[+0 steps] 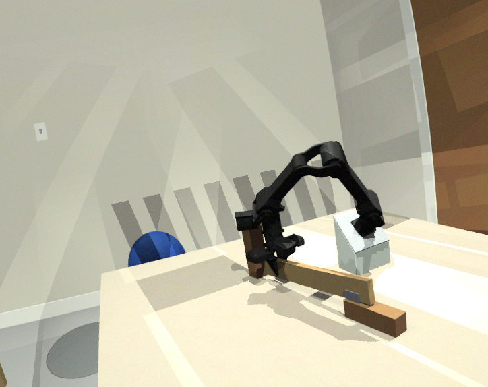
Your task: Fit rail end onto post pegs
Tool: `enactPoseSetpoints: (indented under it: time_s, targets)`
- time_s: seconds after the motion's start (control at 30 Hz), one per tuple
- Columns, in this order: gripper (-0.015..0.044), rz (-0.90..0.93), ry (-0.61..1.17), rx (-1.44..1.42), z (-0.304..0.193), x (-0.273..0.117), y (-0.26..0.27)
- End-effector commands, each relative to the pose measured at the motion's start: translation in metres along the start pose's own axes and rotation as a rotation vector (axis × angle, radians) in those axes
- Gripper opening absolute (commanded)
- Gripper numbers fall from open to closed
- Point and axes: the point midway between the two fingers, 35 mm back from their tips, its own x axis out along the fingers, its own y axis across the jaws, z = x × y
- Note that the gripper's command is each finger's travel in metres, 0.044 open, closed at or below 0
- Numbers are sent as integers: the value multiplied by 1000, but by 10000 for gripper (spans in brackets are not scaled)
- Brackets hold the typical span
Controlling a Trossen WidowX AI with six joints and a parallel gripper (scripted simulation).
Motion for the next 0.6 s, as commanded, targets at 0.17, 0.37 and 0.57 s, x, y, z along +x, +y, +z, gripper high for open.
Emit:
enactPoseSetpoints:
  time_s: [0.17,0.37,0.57]
  targets:
    - [0,-16,1,-2,-1,-9,-4]
    - [0,-16,1,-2,-1,-12,-4]
    - [0,-16,1,-2,-1,-15,-4]
